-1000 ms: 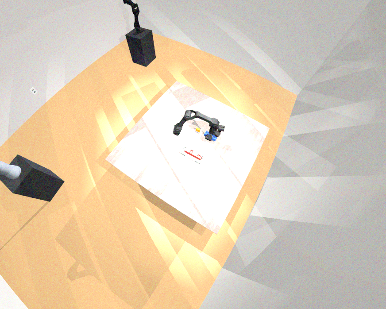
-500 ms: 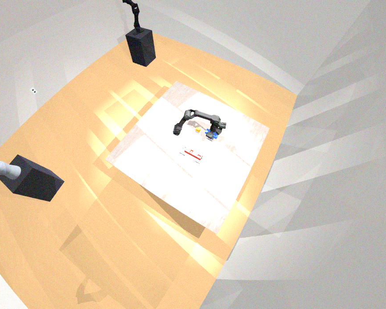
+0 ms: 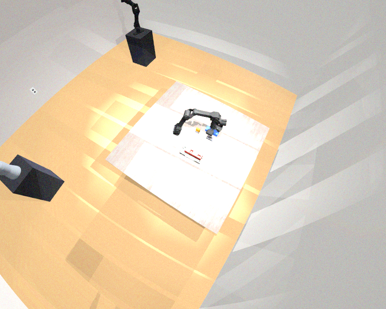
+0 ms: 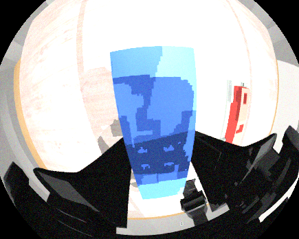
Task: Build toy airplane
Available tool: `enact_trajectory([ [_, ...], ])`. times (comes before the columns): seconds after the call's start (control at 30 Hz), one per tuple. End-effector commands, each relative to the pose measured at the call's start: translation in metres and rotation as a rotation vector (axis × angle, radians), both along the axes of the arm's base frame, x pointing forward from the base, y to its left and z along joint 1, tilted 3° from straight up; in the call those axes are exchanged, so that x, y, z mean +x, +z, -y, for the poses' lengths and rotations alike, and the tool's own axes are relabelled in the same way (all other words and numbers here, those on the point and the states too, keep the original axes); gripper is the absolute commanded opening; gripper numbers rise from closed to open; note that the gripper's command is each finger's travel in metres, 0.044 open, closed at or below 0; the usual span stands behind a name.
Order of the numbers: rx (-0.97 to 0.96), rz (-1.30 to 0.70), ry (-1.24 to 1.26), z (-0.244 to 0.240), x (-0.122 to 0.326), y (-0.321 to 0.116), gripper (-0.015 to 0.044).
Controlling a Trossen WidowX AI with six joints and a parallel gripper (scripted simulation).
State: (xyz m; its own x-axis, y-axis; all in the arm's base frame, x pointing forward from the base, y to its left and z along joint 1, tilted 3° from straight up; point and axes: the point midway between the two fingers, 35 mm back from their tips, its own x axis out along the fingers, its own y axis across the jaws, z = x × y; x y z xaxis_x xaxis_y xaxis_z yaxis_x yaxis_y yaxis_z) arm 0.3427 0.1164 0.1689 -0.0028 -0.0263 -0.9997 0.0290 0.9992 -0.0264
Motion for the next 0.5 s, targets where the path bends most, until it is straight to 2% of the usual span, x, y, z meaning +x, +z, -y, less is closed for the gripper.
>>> enact_trajectory([
  [0.0,0.003,0.005,0.005,0.0,-0.001,0.008,0.0],
  [0.47,0.001,0.001,0.236,0.044,0.001,0.004,0.0],
])
